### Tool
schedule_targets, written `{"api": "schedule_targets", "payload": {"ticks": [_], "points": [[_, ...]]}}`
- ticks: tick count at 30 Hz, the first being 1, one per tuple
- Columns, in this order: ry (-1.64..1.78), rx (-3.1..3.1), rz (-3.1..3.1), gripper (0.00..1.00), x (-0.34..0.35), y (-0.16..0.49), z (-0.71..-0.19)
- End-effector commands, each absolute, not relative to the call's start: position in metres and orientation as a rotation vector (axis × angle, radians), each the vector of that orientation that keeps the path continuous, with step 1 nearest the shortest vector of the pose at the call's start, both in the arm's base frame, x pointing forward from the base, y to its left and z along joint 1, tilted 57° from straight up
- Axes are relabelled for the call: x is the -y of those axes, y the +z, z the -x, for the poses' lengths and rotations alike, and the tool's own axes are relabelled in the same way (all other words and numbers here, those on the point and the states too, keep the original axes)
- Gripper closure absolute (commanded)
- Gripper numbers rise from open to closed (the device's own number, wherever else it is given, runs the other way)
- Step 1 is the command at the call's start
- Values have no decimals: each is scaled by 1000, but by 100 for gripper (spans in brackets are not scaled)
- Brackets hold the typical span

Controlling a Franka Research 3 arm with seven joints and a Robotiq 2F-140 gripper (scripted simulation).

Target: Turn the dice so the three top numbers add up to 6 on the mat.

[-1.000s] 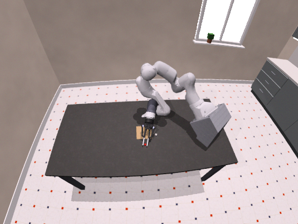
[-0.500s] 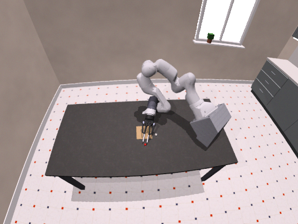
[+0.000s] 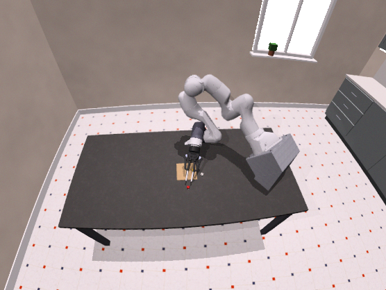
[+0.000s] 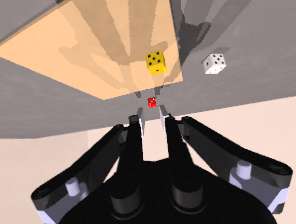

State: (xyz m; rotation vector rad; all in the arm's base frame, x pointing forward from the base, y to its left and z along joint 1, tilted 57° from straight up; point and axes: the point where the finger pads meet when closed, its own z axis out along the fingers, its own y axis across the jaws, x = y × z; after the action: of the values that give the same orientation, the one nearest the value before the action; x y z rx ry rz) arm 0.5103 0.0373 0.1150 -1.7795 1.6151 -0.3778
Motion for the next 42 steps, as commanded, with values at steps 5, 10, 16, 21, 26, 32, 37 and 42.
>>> {"api": "schedule_targets", "payload": {"ticks": [5, 10, 16, 21, 26, 32, 37, 42], "points": [[-397, -1639, 1793, 81, -42, 113, -508], [-492, -1700, 1797, 81, -51, 116, -506], [-639, -1799, 1801, 81, -68, 118, -505], [-687, -1831, 1803, 81, -74, 118, -505], [-785, -1888, 1794, 81, -85, 119, -504], [-867, -1938, 1792, 81, -94, 120, -503], [-930, -1974, 1780, 81, -101, 122, -502], [-1030, -2030, 1768, 81, -112, 124, -501]]}}
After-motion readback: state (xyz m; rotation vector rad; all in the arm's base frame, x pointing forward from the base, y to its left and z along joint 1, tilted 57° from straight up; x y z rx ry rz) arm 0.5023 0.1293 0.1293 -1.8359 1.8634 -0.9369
